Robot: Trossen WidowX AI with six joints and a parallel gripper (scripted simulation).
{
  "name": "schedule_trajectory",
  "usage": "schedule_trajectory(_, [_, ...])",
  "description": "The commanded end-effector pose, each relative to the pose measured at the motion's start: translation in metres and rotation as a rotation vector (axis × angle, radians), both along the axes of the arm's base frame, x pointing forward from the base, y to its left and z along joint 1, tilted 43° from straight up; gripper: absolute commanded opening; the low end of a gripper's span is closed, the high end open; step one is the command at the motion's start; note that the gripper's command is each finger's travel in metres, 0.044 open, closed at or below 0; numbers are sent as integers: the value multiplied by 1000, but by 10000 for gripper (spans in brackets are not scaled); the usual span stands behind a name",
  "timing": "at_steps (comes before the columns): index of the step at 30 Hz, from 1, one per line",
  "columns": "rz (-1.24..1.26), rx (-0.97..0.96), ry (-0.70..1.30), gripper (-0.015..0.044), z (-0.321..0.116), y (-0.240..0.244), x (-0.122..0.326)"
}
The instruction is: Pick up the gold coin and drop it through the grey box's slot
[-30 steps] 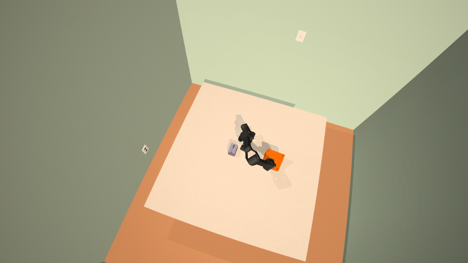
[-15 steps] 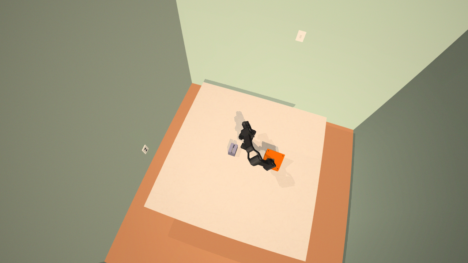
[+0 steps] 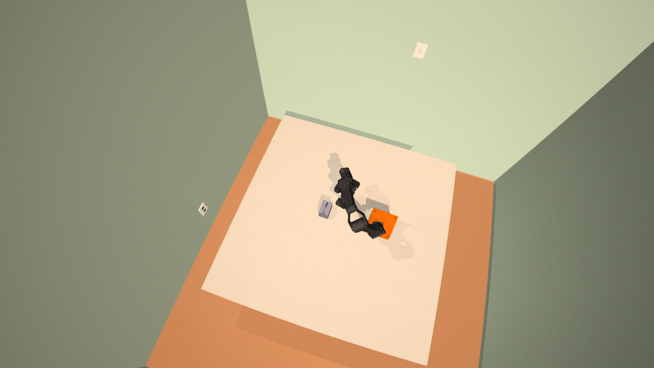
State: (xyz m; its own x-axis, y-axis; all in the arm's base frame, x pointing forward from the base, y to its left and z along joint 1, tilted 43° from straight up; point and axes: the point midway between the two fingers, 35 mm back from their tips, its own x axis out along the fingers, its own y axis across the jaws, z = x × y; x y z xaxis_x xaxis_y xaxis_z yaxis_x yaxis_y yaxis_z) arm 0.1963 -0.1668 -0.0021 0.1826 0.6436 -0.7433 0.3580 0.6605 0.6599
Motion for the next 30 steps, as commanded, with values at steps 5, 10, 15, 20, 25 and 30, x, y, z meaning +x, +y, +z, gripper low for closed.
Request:
schedule_trajectory(5, [-185,41,161,0,0,-2,-1])
schedule_trajectory(10, [-314,73,272,0,0,-2,-2])
schedule_trajectory(15, [-443,104,384,0,0,-3,-3])
schedule_trajectory(20, [-572,136,495,0,-1,-3,-4])
schedule_trajectory(25, [-702,167,607,0,-1,-4,-5])
schedule_trajectory(30, [-831,199,718,0,-2,-4,-6])
